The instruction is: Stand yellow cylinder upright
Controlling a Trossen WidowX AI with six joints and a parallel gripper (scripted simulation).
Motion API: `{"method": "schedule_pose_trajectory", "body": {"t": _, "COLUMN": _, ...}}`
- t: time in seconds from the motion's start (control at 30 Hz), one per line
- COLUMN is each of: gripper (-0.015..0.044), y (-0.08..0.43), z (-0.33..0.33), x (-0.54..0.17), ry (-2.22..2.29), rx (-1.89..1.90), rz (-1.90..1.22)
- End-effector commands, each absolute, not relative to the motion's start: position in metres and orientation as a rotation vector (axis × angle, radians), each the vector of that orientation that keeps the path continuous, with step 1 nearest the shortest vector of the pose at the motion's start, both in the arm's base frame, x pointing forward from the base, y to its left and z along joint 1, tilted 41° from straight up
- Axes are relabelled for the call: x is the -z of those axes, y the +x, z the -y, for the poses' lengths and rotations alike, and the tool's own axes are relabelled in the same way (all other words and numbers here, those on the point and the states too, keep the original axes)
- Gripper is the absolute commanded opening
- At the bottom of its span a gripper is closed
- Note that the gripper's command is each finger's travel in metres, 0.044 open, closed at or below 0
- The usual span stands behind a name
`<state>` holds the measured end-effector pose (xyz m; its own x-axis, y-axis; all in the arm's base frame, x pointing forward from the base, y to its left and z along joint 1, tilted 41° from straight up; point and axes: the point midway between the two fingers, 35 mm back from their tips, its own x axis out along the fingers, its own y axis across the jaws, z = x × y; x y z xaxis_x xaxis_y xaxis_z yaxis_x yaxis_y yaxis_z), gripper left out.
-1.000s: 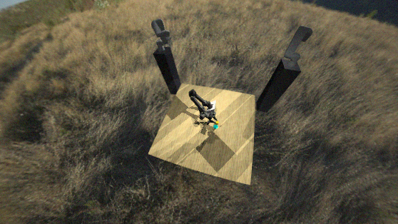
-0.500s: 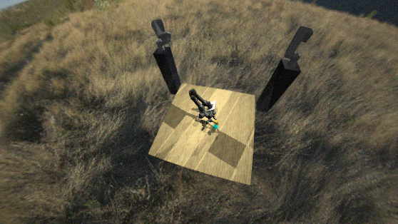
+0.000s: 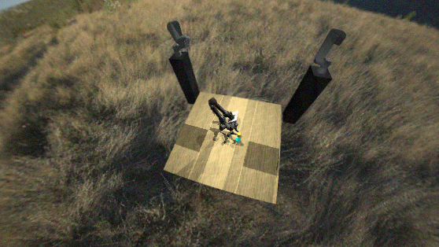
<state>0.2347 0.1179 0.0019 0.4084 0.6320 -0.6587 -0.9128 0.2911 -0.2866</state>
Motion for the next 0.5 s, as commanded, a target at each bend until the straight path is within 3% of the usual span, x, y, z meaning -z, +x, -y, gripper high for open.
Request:
{"method": "schedule_pose_trajectory", "body": {"t": 0.0, "gripper": 0.0105, "y": 0.235, "z": -0.118, "x": -0.003, "ry": -0.708, "rx": -1.084, "rz": -0.457}}
{"method": "schedule_pose_trajectory", "body": {"t": 0.47, "gripper": 0.0105, "y": 0.24, "z": -0.094, "x": 0.024, "ry": -0.718, "rx": -1.088, "rz": -0.47}}
